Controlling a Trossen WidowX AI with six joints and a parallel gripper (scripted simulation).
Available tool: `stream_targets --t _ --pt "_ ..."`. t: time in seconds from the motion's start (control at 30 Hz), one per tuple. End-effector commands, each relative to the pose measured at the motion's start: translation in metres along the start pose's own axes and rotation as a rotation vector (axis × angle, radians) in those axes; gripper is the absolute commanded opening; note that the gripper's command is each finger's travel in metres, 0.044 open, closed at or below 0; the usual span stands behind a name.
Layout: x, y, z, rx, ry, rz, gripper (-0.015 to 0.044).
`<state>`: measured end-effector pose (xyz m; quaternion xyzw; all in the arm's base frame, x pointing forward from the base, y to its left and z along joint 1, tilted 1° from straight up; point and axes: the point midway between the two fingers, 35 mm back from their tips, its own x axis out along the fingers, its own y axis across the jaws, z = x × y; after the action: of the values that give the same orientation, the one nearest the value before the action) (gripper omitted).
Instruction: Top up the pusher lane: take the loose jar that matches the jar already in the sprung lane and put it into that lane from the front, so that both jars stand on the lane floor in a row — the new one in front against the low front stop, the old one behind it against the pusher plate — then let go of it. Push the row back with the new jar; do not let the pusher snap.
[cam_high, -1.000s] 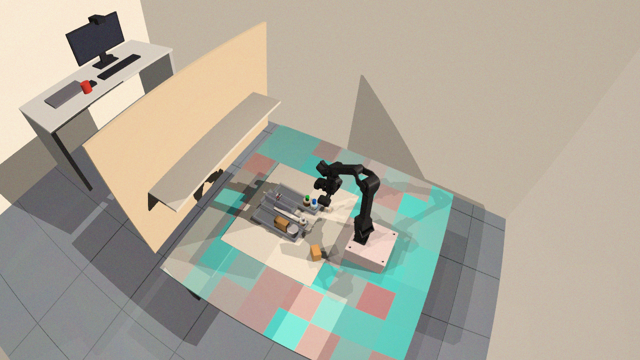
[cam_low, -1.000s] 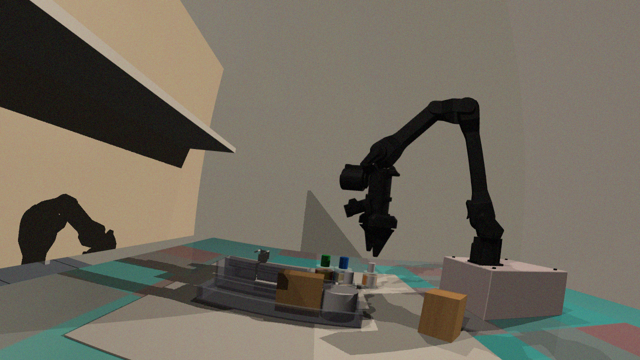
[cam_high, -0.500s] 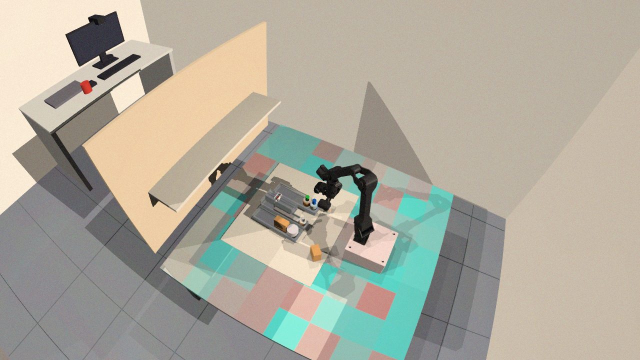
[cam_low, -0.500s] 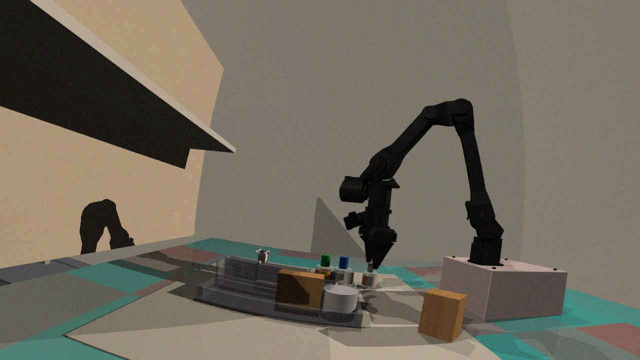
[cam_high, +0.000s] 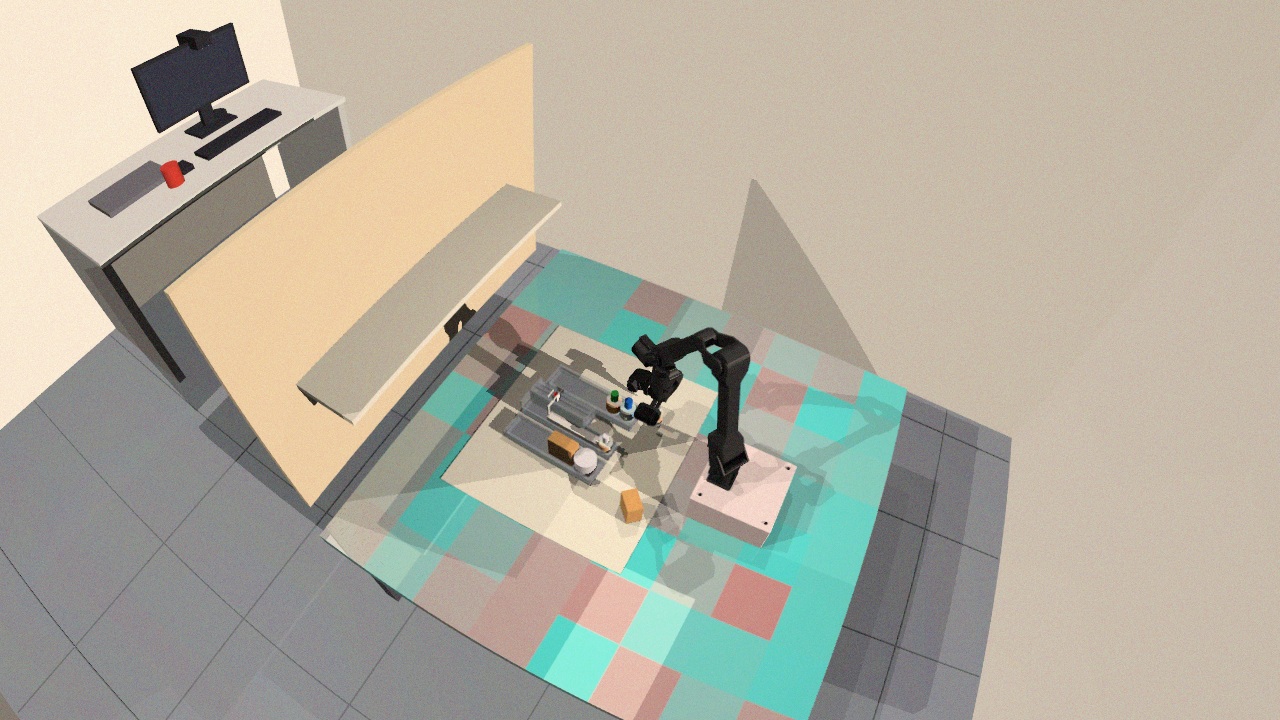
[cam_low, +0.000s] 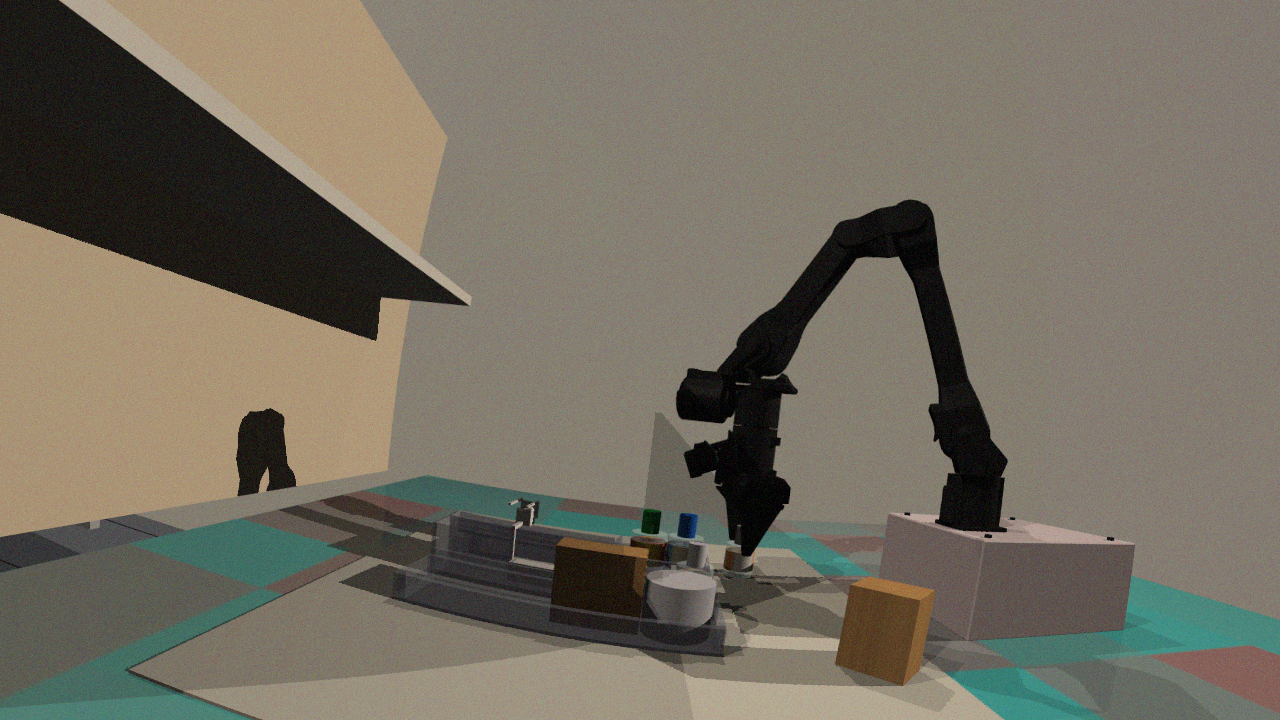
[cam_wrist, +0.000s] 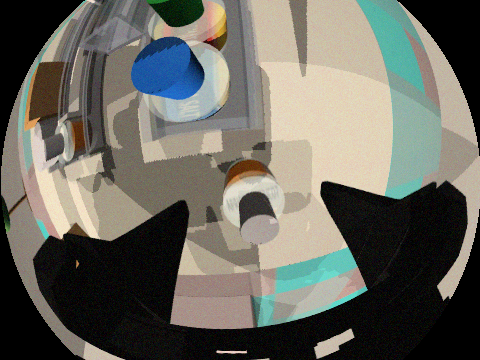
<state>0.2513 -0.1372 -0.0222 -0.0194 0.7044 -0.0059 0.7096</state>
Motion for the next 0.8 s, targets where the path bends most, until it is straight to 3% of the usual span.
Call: stream_targets --t 0.0,0.07,0.43,0.63,0.77 --pt "0.0085 0.0017 -0.0019 -0.005 0.004 0.006 0.044" --pt "0.0095 0.0017 -0.0019 -0.005 0.004 0.006 0.044" --pt "0.0095 0.0017 -0.0019 -0.005 0.004 0.006 0.0151" --pt "0.0095 0.0017 -0.0019 -0.005 0.004 0.006 0.0111" --pt "0.0043 0.0013 -0.0011 -0.006 0.004 0.007 0.0006"
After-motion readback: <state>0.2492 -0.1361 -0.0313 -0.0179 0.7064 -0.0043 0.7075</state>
